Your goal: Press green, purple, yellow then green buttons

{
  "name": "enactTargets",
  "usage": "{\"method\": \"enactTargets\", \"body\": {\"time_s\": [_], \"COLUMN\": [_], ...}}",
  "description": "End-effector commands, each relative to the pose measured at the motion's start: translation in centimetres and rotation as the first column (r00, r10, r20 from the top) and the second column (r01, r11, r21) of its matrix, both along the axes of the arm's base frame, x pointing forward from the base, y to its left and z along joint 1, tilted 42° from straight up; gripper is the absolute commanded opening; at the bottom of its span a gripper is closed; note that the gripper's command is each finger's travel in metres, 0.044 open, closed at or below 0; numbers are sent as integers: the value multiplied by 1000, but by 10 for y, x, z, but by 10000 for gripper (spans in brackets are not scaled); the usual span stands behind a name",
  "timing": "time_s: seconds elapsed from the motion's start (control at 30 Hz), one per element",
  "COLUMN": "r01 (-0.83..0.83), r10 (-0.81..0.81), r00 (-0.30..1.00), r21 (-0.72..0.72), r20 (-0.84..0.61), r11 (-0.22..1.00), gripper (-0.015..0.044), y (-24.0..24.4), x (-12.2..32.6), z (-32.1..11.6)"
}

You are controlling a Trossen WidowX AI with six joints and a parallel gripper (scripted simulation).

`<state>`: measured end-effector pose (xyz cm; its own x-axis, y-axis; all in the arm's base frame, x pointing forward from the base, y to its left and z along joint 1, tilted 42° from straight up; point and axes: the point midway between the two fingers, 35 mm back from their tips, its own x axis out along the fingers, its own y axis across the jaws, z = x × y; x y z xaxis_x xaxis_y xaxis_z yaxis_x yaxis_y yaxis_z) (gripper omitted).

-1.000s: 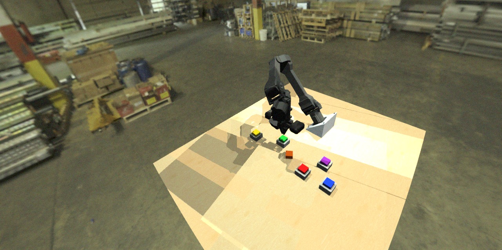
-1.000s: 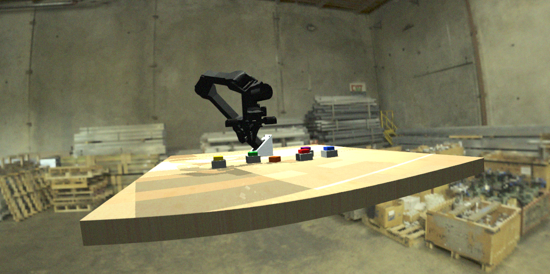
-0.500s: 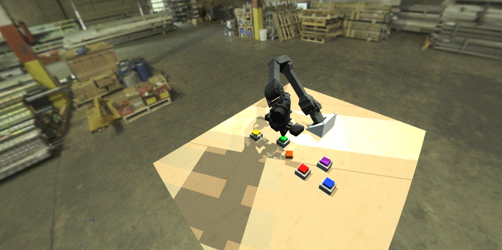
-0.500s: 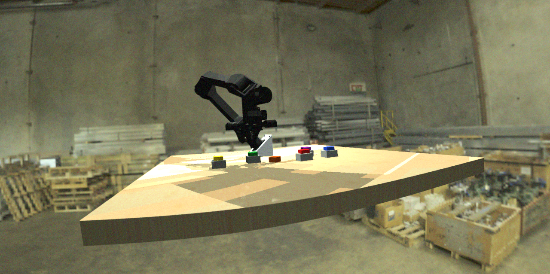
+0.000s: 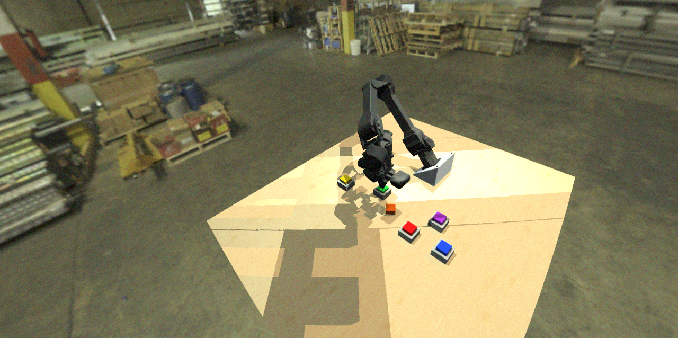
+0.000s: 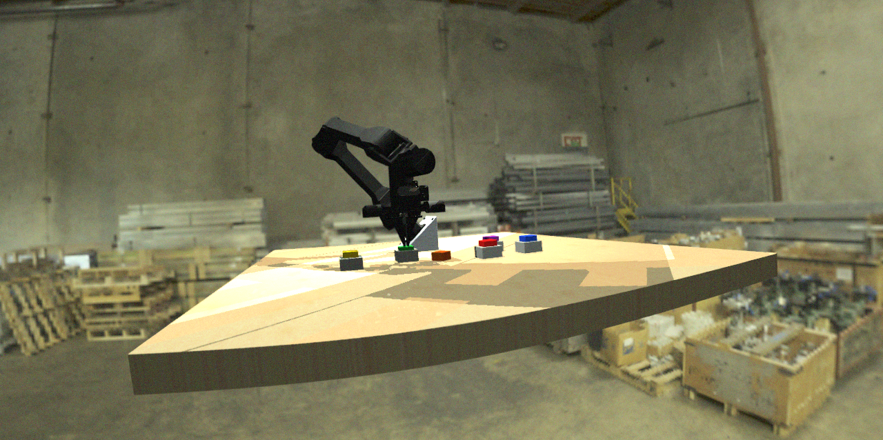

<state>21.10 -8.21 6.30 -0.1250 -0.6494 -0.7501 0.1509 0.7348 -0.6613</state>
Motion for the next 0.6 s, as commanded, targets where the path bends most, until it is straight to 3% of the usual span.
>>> {"method": "enactTargets", "body": {"time_s": [0.0, 0.57], "r01": [-3, -1], "r10": [3, 1], "r00": [1000, 1000], "r21": [-6, -2], "r20": [-10, -4], "r11": [1000, 1000], "gripper": [20, 20], "y": [-2, 6], "x": [-3, 0], "z": [-2, 6]}}
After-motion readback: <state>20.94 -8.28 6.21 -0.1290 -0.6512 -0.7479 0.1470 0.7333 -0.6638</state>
